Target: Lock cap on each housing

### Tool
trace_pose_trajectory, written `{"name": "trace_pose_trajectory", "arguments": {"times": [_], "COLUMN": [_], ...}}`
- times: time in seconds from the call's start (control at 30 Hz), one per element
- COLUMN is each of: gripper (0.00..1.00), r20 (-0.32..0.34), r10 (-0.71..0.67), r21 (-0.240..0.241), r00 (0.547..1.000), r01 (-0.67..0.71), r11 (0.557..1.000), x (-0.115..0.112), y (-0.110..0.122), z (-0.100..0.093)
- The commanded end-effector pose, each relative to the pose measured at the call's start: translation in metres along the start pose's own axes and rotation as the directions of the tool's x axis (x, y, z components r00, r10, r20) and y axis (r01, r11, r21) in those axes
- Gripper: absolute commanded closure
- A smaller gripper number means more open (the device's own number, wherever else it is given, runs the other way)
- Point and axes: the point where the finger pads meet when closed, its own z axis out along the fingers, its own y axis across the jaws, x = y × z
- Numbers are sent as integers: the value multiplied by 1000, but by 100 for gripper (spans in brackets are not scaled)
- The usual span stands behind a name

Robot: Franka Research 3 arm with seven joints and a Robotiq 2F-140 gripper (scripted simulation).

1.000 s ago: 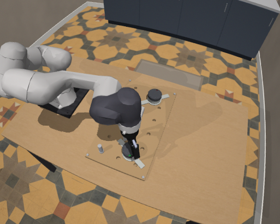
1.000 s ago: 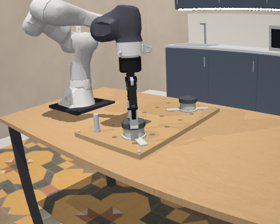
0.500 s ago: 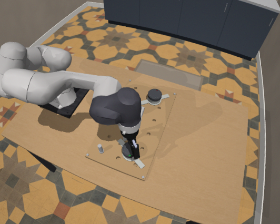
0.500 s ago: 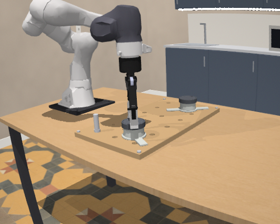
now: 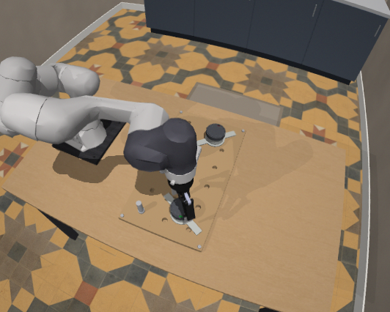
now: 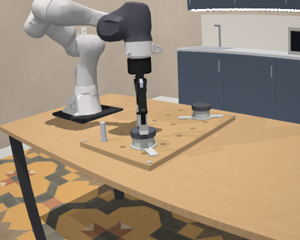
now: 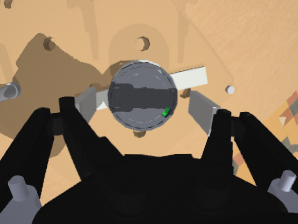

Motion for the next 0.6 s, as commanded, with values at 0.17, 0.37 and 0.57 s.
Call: {"name": "trace_pose_trajectory", "arguments": {"times": [0.17, 0.37, 0.57], "gripper": [22, 22, 22], "r20": [4, 4, 4], "r10": [-3, -3, -3], "r21": [4, 4, 4], "r00": [1000, 1000, 1000], "r01": [3, 3, 3], "r11": [1000, 1000, 1000], "x": [-2, -2, -2], "y": [0, 0, 0], "z": [-12, -25, -37]}}
